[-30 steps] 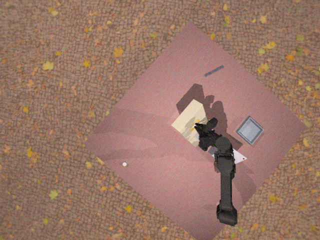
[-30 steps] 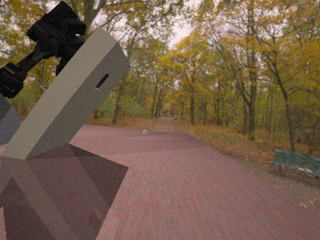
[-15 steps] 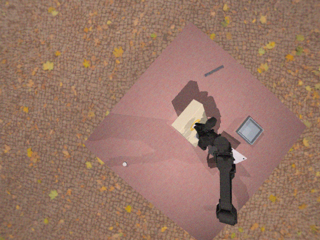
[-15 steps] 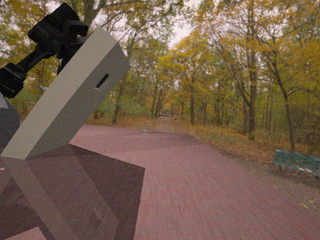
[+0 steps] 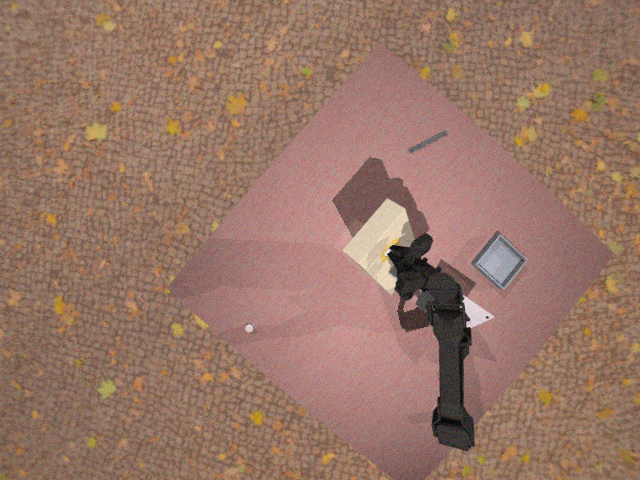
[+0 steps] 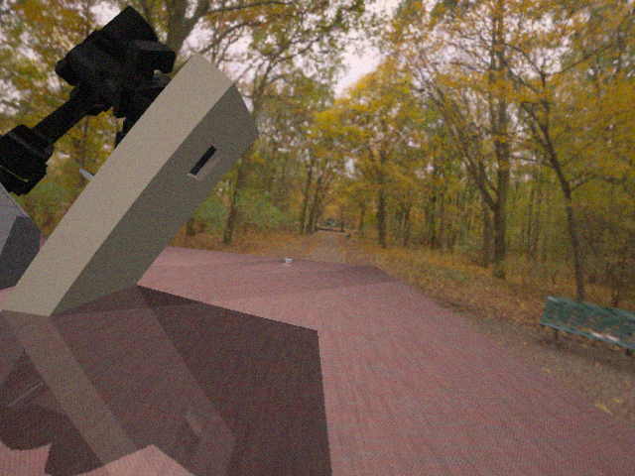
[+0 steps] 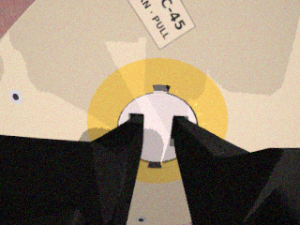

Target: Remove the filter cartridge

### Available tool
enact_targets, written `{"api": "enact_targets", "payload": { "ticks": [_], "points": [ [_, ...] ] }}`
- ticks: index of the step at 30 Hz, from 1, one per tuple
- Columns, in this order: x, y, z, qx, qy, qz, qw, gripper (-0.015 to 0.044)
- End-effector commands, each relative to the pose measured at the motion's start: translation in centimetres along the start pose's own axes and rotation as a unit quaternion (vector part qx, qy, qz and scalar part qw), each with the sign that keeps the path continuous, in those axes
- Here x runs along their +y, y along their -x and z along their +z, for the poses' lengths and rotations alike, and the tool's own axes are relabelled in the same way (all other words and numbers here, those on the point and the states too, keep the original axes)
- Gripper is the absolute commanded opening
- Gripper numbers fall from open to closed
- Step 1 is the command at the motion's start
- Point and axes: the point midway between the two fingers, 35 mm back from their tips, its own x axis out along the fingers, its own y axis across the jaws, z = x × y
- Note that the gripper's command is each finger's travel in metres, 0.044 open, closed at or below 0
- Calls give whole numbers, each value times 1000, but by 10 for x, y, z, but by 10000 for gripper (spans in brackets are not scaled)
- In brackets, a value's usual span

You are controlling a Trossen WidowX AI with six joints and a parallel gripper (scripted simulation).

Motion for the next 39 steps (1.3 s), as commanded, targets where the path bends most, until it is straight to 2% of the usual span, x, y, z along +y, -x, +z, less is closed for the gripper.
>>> {"api": "enact_targets", "payload": {
  "ticks": [1, 16, 25, 26, 29, 39],
  "points": [
    [0, -5, 0, 3, 2, -2, 1000, 90],
    [0, -9, 0, 3, 2, -2, 1000, 90],
    [0, -1, 0, -2, -3, -2, 1000, 29],
    [0, -1, 0, -2, -3, -2, 1000, 3],
    [0, -2, 0, -2, -6, -2, 1000, 0],
    [0, -8, 0, 2, -166, -2, 986, 0]
  ]
}}
